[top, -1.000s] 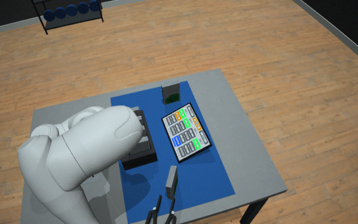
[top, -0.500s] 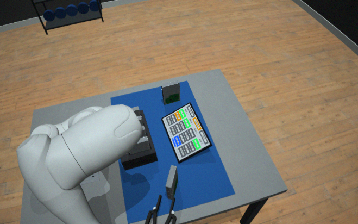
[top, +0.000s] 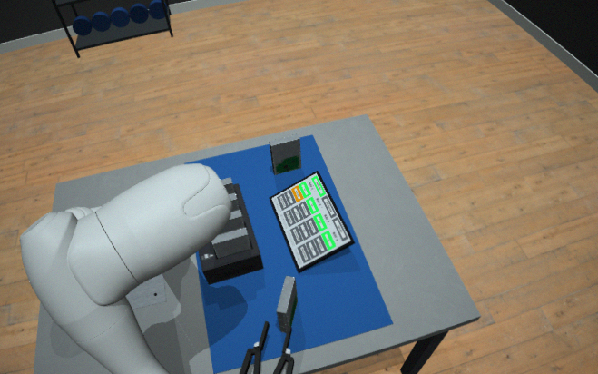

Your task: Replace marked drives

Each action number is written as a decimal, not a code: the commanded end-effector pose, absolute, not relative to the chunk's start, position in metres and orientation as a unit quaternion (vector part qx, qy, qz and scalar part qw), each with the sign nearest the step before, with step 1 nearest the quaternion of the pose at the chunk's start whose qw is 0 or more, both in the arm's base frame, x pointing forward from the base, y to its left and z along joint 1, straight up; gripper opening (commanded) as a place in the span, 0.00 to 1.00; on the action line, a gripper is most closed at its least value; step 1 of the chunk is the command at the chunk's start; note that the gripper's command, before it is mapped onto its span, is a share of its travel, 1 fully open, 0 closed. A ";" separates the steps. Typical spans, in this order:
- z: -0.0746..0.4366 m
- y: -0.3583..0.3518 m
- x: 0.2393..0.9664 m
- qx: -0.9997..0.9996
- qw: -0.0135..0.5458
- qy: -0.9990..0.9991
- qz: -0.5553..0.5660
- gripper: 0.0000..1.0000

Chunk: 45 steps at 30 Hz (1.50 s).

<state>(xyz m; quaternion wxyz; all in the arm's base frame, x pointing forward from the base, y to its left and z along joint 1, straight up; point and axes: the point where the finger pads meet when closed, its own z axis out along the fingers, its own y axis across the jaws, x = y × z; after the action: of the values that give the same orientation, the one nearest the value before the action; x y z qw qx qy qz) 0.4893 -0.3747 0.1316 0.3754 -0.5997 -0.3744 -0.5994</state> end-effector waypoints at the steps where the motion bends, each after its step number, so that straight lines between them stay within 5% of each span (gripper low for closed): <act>1: 0.135 -0.375 0.489 -0.600 0.375 -0.375 -0.599 0.40; 45: 0.229 -0.375 0.489 -0.600 0.375 -0.375 -0.599 0.40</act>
<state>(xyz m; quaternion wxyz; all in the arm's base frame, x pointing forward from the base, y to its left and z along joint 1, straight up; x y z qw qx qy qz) 0.4894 -0.3748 0.2273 0.3754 -0.5997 -0.3744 -0.5994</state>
